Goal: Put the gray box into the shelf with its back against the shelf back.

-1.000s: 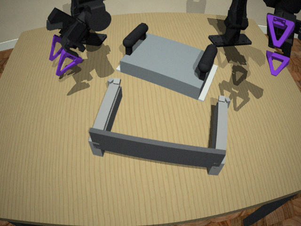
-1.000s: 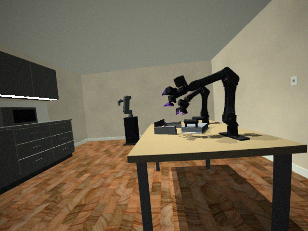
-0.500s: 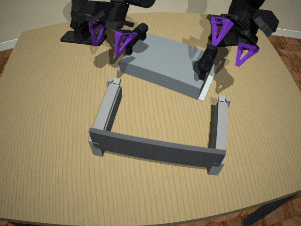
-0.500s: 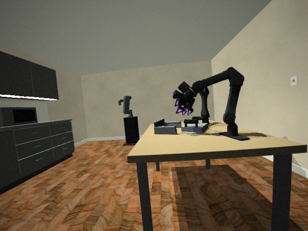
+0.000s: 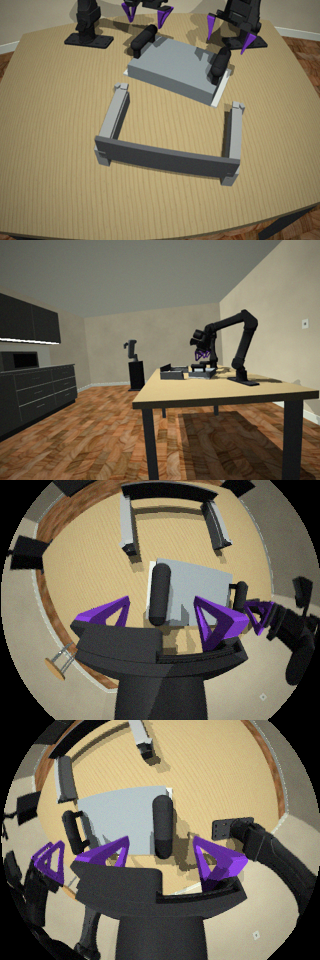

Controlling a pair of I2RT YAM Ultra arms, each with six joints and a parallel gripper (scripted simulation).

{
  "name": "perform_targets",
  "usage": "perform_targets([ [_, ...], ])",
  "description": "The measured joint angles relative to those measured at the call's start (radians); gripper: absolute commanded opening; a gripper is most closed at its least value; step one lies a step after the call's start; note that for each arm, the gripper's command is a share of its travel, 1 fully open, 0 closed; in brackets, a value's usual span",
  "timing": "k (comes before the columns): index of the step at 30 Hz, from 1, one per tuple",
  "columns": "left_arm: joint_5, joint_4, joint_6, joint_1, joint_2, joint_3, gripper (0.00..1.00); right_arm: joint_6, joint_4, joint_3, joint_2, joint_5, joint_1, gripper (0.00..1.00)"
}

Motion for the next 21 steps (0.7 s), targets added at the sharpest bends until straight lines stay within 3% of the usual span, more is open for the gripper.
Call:
perform_targets([
  [7, -0.088, -0.109, 0.077, -0.094, 0.032, 0.041, 1.0, 0.011, -0.027, 0.01, -0.001, -0.023, 0.028, 1.0],
  [21, -0.114, -0.121, 0.064, -0.089, 0.039, 0.039, 1.0, 0.0, 0.0, -0.007, -0.009, -0.023, 0.027, 1.0],
])
